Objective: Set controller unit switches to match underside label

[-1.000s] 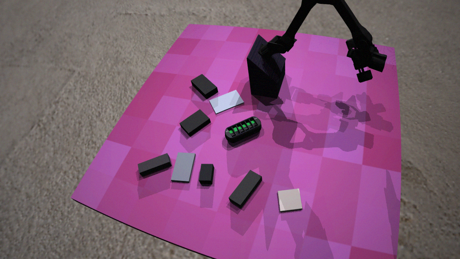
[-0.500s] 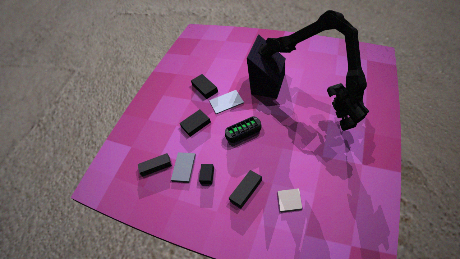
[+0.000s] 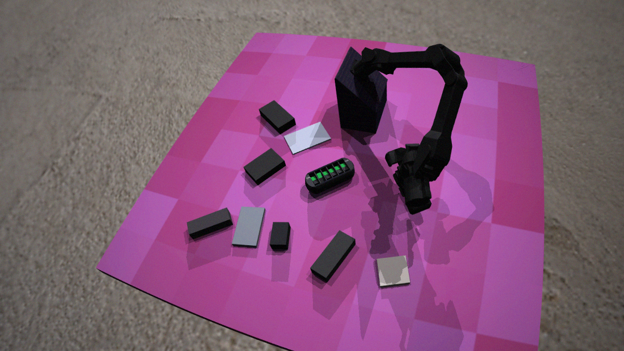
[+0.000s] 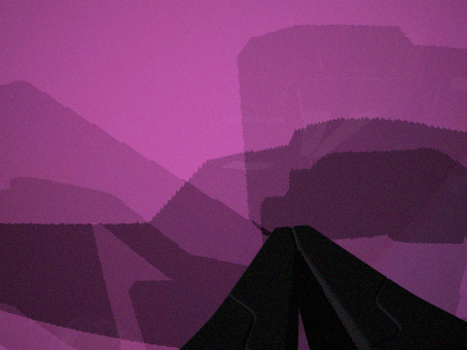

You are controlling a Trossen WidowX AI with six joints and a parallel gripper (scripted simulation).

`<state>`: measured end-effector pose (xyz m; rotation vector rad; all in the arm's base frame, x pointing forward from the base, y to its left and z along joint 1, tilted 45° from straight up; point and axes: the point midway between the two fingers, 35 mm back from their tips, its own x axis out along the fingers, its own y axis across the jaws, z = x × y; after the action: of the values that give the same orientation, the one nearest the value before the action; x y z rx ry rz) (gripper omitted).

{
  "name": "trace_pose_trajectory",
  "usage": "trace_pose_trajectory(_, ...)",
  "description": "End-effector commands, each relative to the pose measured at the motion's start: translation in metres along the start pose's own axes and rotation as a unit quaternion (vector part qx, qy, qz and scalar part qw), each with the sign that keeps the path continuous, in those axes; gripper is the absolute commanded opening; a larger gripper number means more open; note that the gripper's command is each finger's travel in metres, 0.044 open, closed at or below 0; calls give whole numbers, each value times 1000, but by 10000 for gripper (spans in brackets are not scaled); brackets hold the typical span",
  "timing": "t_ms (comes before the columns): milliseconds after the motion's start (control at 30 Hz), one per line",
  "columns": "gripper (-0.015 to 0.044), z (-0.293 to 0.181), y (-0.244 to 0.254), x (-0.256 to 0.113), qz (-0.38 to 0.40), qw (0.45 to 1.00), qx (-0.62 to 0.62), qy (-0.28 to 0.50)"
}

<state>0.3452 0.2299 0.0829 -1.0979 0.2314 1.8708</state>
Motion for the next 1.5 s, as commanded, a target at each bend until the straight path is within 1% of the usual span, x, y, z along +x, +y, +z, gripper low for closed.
trace_pose_trajectory(0, 0, -65, 10, -8, 6, 1000, -12, 22)
trace_pose_trajectory(200, 0, -154, 44, -21, 14, 999, -16, 36)
trace_pose_trajectory(333, 0, -201, 70, -24, 25, 998, -39, 40)
trace_pose_trajectory(433, 0, -225, 86, -24, 32, 997, -55, 40)
trace_pose_trajectory(700, 0, -227, 87, -23, 33, 997, -57, 40)
trace_pose_trajectory(1467, 0, -228, 77, 13, 32, 997, -57, 40)
